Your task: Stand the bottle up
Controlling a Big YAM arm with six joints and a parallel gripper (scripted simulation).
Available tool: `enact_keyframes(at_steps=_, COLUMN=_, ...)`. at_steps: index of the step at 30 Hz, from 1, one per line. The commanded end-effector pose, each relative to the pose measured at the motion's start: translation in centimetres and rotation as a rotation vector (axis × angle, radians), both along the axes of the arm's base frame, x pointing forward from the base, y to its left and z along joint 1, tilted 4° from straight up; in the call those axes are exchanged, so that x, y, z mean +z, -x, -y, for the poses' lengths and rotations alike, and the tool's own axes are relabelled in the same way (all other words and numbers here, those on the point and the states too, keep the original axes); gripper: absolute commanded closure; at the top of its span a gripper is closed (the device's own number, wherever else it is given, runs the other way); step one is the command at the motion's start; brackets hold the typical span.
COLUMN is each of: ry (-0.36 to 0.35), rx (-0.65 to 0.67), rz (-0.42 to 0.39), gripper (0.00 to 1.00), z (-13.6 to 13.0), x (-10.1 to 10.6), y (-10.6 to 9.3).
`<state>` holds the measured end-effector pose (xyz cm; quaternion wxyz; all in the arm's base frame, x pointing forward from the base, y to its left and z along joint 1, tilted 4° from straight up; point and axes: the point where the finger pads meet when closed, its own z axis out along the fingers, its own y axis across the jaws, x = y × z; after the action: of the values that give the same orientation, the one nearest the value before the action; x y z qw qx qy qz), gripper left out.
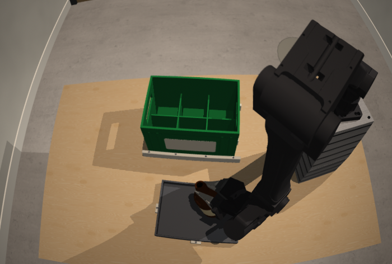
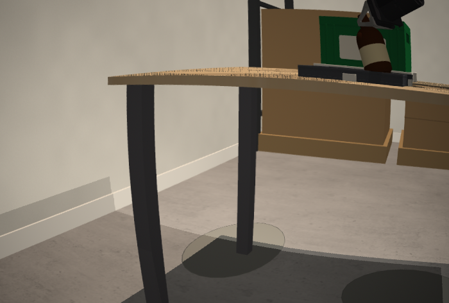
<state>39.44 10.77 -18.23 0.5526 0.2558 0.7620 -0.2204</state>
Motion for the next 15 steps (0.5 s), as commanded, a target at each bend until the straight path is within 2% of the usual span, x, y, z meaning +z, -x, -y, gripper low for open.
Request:
enact_keyframes(at_steps=1, ry=0.003, rx=-0.006, rz=0.009, gripper=1.00, z=0.17, x=-0.21, y=-0.31)
enact_keyframes(at_steps=8, ry=0.003, rx=-0.006, rz=0.009, gripper=1.00, z=0.17, x=-0.21, y=-0.31)
enact_keyframes(at_steps=9, ry=0.003, rx=-0.006, rz=0.009, gripper=0.00, z=0.17, x=-0.21, y=-0.31)
enact_keyframes(at_steps=15, ry=0.009, rx=-0.005, rz=0.000, gripper=0.00, z=0.33, x=-0.27, y=-0.09)
